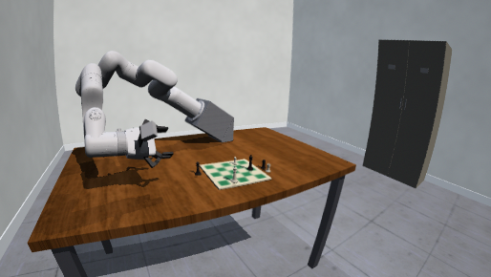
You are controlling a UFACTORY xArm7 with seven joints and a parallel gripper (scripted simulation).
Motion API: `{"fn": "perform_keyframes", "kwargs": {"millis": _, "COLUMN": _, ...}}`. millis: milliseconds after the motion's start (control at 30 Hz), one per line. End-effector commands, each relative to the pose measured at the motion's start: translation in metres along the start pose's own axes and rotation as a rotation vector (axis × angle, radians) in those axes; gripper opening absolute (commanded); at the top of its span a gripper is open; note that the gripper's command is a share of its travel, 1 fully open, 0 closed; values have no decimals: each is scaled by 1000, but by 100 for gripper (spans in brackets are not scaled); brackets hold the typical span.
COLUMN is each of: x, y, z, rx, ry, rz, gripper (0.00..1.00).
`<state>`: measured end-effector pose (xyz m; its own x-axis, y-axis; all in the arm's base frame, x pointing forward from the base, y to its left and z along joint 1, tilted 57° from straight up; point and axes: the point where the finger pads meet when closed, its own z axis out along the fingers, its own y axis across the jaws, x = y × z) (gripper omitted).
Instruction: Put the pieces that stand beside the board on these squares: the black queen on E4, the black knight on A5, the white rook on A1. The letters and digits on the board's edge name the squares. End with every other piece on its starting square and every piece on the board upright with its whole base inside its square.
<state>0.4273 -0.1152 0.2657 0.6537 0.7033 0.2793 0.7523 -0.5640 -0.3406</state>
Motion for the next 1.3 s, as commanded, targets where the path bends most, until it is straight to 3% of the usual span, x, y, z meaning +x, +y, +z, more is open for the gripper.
{"fn": "perform_keyframes", "kwargs": {"millis": 0, "x": -5, "y": 7, "z": -9, "rx": 11, "ry": 36, "rz": -101, "gripper": 100}}
{"fn": "perform_keyframes", "kwargs": {"millis": 467, "x": -5, "y": 7, "z": -9, "rx": 11, "ry": 36, "rz": -101, "gripper": 100}}
{"fn": "perform_keyframes", "kwargs": {"millis": 533, "x": -11, "y": 14, "z": -16, "rx": 17, "ry": 71, "rz": -199, "gripper": 100}}
{"fn": "perform_keyframes", "kwargs": {"millis": 1033, "x": -11, "y": 14, "z": -16, "rx": 17, "ry": 71, "rz": -199, "gripper": 100}}
{"fn": "perform_keyframes", "kwargs": {"millis": 1100, "x": -17, "y": 21, "z": -24, "rx": 16, "ry": 104, "rz": -292, "gripper": 100}}
{"fn": "perform_keyframes", "kwargs": {"millis": 1267, "x": -17, "y": 21, "z": -24, "rx": 16, "ry": 104, "rz": -292, "gripper": 100}}
